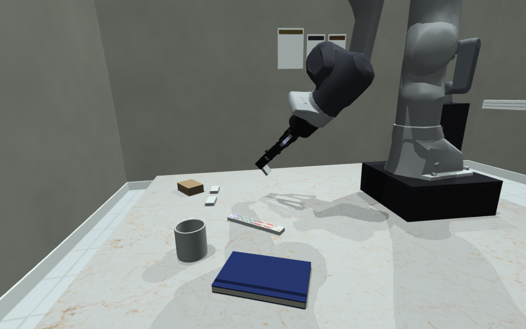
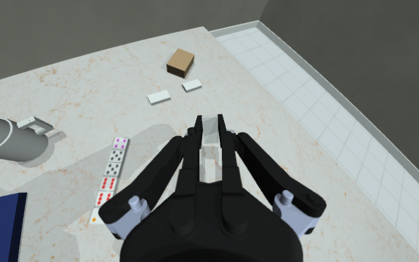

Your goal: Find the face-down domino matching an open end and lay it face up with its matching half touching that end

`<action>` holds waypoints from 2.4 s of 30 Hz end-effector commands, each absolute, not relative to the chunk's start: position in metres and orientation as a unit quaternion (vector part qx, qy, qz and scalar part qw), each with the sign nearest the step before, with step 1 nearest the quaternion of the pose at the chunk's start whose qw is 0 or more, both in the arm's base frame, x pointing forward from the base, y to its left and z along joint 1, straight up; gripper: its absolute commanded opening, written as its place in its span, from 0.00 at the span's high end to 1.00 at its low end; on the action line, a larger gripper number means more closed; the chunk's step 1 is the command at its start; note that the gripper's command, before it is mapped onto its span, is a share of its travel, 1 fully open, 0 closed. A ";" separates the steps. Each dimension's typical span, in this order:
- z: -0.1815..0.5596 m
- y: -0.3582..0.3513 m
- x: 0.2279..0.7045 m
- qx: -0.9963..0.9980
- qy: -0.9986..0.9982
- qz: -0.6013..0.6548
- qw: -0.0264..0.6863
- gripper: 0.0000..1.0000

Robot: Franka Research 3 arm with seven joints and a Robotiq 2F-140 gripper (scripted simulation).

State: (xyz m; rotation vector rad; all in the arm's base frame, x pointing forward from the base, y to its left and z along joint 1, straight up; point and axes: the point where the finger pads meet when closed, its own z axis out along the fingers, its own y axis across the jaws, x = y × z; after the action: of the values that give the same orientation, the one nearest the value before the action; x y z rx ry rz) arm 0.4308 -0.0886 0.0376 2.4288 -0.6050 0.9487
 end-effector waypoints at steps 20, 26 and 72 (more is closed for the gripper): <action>0.044 -0.111 0.433 0.718 -0.293 0.579 0.252 0.77; 0.040 -0.111 0.433 0.705 -0.302 0.590 0.251 0.77; -0.050 -0.111 0.433 0.705 -0.302 0.590 0.251 0.77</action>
State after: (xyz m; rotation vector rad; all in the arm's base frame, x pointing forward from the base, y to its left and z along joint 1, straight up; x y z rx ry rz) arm 0.4305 -0.1113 -0.0498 1.9252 -0.8087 1.5850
